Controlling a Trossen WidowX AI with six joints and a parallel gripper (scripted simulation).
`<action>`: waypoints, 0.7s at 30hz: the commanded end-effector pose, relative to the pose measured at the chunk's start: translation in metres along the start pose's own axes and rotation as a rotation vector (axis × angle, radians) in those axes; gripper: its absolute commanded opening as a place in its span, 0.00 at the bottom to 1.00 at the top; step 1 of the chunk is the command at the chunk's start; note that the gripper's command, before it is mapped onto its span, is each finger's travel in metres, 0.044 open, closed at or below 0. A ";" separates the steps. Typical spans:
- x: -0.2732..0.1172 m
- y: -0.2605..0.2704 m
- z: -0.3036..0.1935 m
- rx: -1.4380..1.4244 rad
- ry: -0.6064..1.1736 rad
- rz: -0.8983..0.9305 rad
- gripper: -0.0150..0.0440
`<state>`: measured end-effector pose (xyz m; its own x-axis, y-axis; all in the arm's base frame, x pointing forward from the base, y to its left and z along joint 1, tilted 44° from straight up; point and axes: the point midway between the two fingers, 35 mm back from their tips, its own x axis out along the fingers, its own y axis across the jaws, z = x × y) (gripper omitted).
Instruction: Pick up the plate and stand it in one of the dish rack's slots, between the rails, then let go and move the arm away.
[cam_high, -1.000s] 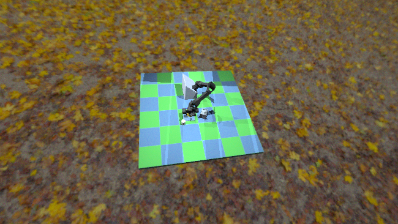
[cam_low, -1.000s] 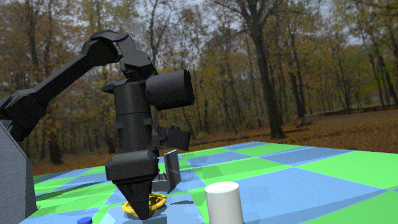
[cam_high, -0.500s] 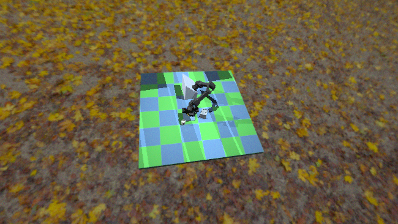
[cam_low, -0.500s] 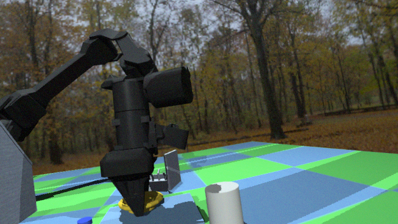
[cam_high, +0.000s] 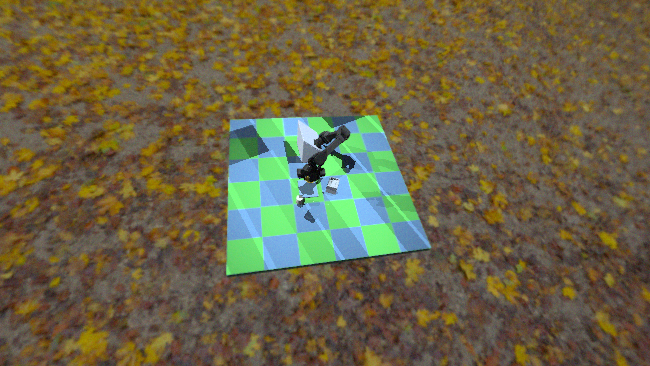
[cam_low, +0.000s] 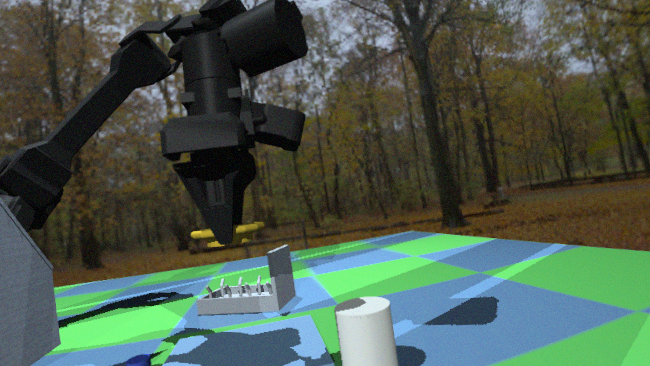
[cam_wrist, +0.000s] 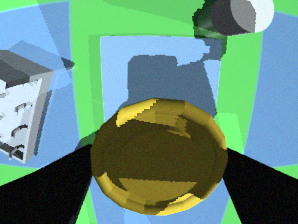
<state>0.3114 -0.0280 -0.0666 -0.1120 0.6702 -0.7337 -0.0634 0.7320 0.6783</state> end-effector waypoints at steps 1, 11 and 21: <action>-0.030 -0.001 0.002 -0.013 -0.010 -0.010 0.25; -0.070 0.000 -0.001 -0.016 0.003 -0.003 0.25; -0.073 0.023 -0.003 0.174 0.002 -0.005 0.25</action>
<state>0.3169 -0.0684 -0.0106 -0.1181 0.6683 -0.7345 0.0226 0.7413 0.6708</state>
